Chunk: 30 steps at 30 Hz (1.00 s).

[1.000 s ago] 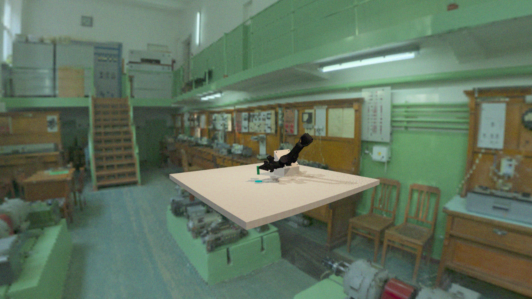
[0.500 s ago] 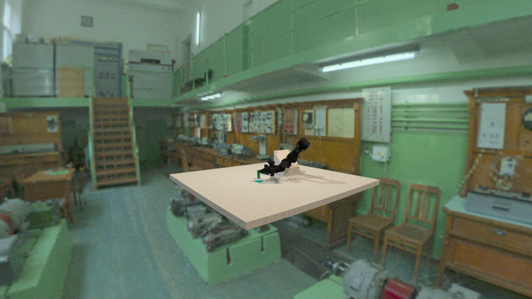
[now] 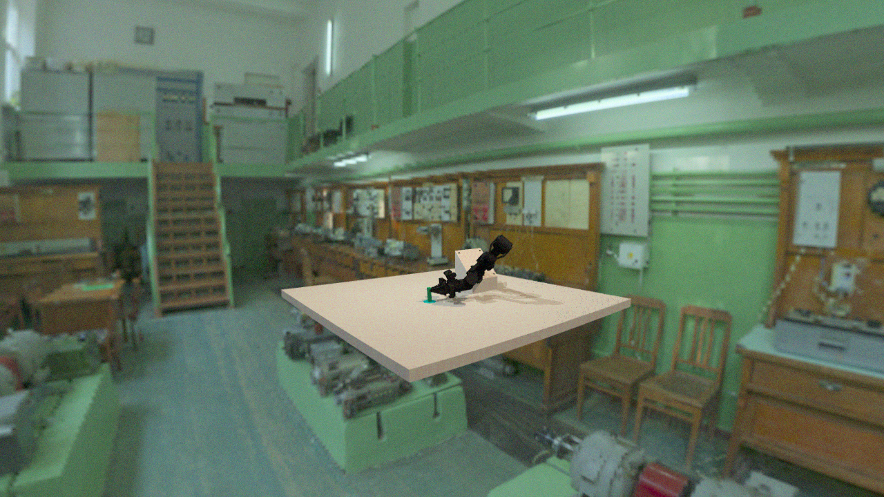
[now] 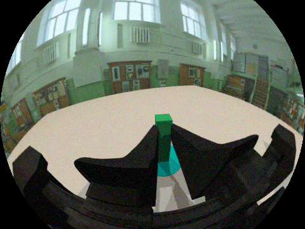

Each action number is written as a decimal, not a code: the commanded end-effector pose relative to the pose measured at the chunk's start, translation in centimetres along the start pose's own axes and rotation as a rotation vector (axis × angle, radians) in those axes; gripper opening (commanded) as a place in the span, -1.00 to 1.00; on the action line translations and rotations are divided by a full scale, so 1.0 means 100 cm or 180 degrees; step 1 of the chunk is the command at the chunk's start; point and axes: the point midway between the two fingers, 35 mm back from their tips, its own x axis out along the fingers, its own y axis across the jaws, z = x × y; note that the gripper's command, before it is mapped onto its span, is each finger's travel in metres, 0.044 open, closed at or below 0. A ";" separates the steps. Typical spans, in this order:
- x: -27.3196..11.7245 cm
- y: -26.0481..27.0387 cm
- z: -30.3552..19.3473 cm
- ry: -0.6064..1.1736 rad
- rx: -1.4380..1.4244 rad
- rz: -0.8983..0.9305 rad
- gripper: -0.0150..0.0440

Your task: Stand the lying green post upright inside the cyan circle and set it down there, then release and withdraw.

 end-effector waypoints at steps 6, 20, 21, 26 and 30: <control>0.000 -0.001 -0.001 -0.0011 0.0013 -0.0006 -0.33; 0.000 -0.001 -0.001 -0.0011 0.0013 -0.0006 0.86; 0.000 0.000 0.000 -0.0011 0.0013 -0.0006 0.86; 0.001 0.002 0.018 -0.0007 0.0021 -0.0017 0.86; 0.001 0.004 0.034 -0.0007 0.0027 -0.0021 0.86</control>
